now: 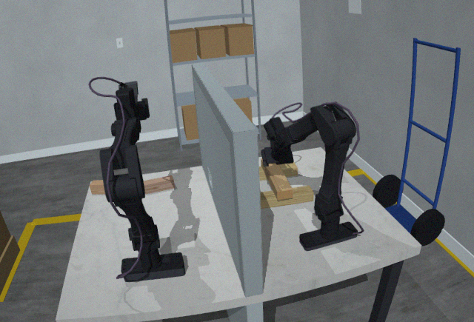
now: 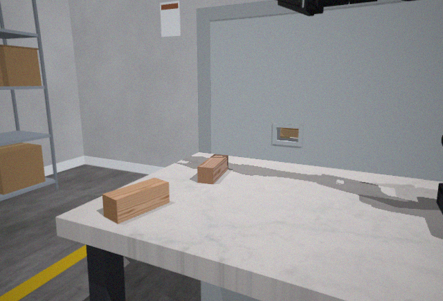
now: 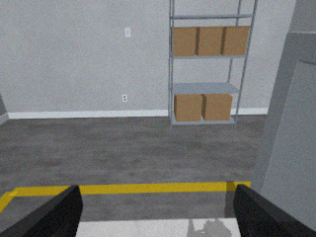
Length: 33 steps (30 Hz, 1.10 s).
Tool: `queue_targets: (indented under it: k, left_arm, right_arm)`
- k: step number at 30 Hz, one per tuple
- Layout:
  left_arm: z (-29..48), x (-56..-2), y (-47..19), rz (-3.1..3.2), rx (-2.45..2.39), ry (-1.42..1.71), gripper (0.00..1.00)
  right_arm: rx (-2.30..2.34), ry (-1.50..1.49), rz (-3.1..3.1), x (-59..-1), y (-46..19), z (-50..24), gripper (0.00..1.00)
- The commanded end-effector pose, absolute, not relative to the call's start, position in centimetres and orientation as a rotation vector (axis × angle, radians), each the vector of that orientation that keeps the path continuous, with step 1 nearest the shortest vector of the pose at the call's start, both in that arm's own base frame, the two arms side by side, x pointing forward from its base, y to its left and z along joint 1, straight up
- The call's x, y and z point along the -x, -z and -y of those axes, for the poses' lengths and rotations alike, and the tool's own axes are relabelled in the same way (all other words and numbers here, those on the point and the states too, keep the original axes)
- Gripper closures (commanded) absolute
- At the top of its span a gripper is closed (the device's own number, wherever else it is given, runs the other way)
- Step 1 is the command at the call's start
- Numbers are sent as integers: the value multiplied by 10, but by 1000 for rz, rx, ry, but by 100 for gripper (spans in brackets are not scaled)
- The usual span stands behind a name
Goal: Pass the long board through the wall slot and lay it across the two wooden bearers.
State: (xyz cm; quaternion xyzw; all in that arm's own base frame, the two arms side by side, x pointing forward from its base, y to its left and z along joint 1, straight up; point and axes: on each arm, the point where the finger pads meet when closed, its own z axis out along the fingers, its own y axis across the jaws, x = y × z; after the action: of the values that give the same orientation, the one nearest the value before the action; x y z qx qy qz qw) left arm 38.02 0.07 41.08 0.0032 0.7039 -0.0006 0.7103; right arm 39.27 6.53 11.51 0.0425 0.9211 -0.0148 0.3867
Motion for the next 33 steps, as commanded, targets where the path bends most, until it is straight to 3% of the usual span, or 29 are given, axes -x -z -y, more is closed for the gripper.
queue_targets:
  k: [1, 16, 22, 33]
  left_arm:
    - [-2, -379, -442, -1464, 6, 0, 22]
    - [-2, -379, -442, -1464, 6, 0, 22]
    - [0, -384, -430, -1492, 6, 5, 22]
    - [2, -381, -432, -1498, 4, 8, 22]
  right_arm:
    - [-129, 49, -2371, -386, -136, -59, 22]
    - [-131, 45, -2361, -384, -133, -58, 22]
    - [-91, -58, -2074, -422, -222, -59, 22]
    - [-23, -78, -1798, -421, -323, -34, 22]
